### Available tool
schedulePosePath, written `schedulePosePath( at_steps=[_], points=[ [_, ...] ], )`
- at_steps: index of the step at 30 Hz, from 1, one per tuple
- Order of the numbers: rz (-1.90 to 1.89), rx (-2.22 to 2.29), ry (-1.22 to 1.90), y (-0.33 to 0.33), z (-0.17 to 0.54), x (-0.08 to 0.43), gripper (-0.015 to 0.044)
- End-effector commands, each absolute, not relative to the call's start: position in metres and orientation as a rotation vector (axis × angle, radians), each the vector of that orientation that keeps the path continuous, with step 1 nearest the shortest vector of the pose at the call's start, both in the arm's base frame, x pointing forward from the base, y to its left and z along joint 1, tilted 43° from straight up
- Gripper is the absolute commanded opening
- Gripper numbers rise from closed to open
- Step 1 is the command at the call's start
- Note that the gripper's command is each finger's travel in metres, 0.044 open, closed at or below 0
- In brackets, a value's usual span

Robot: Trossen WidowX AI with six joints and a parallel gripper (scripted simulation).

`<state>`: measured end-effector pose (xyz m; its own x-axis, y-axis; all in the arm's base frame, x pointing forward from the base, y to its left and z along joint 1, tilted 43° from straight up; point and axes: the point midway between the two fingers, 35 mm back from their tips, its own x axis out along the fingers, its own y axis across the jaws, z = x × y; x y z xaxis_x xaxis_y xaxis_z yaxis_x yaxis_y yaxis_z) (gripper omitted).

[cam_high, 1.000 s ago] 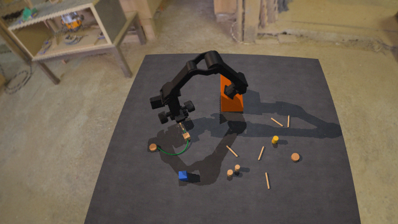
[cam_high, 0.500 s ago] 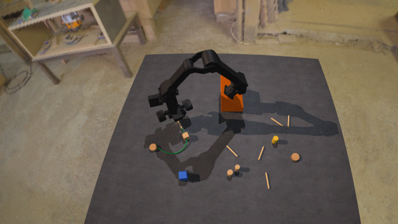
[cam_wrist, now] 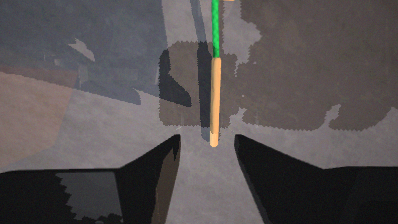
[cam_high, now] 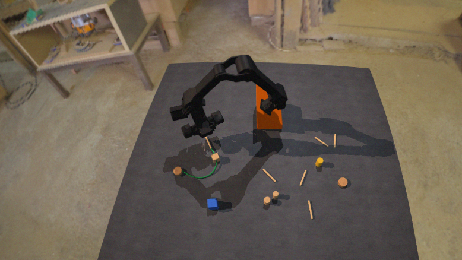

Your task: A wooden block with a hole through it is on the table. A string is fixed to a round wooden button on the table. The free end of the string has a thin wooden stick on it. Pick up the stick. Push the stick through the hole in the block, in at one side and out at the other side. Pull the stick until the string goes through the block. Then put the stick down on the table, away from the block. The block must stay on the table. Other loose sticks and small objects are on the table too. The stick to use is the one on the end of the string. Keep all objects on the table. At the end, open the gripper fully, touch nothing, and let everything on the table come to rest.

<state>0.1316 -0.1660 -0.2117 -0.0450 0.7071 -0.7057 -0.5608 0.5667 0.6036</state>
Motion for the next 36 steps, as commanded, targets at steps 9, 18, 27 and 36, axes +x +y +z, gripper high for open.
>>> schedulePosePath(
  at_steps=[9, 18, 27, 36],
  points=[
    [1.009, 0.112, 1.248, -0.202, -0.178, 0.138, 0.021],
    [0.994, 0.103, 1.247, -0.213, -0.169, 0.142, 0.042],
    [0.984, 0.103, 1.246, -0.218, -0.163, 0.144, 0.044],
    [0.984, 0.103, 1.246, -0.218, -0.163, 0.144, 0.044]
  ],
)
